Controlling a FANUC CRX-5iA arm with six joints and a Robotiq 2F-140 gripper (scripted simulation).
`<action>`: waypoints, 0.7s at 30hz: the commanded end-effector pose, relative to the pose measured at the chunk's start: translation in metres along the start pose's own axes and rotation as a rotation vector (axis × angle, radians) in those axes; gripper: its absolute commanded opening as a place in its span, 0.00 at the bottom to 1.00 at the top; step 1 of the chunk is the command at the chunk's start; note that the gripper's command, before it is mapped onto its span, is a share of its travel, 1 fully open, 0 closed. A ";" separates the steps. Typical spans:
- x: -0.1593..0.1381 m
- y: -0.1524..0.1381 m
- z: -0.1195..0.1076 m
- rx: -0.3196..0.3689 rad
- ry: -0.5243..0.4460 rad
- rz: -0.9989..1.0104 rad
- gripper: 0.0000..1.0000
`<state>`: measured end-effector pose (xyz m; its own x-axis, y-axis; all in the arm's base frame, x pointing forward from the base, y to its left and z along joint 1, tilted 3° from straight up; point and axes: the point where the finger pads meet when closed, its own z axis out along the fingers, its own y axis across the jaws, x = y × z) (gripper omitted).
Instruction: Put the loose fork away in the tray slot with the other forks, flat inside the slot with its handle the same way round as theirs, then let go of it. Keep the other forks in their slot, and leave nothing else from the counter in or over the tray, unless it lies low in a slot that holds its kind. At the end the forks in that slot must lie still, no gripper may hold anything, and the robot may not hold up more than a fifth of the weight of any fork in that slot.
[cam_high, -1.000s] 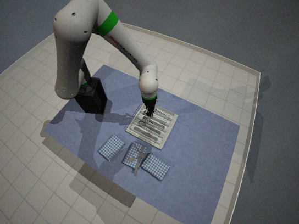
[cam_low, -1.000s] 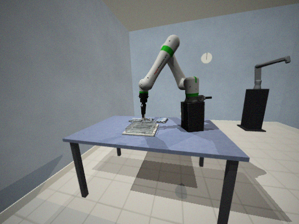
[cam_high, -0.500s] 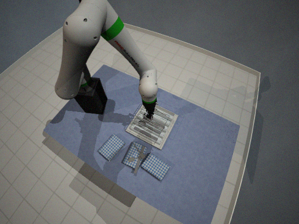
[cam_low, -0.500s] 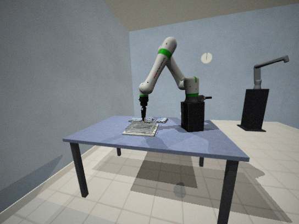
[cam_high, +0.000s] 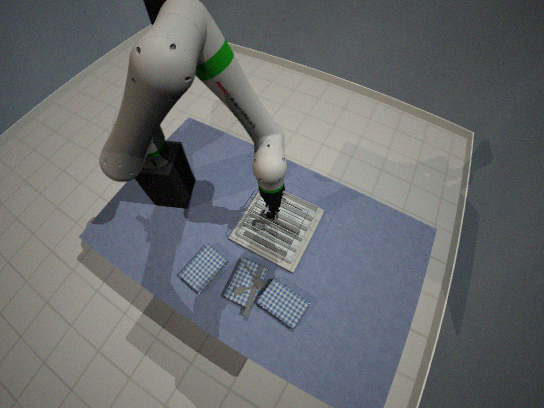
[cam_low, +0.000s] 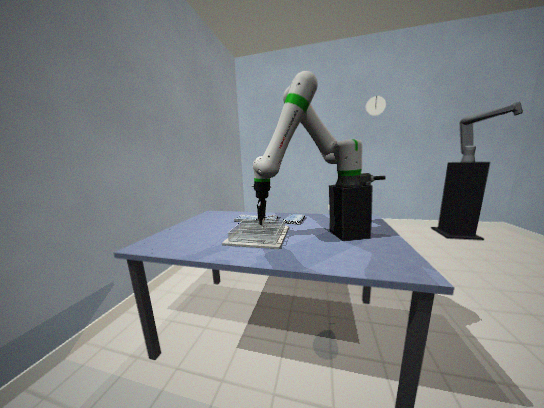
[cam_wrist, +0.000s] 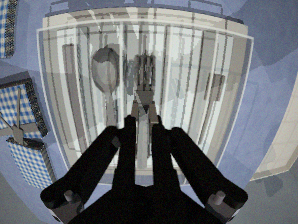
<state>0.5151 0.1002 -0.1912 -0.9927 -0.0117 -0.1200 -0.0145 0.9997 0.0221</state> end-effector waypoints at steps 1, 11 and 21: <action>0.000 0.000 0.005 0.000 0.000 0.000 0.02; 0.001 0.000 0.012 0.000 0.000 0.000 0.02; 0.001 0.000 0.013 0.000 0.000 0.000 0.02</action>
<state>0.5163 0.1006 -0.2043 -0.9926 -0.0118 -0.1210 -0.0146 0.9996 0.0223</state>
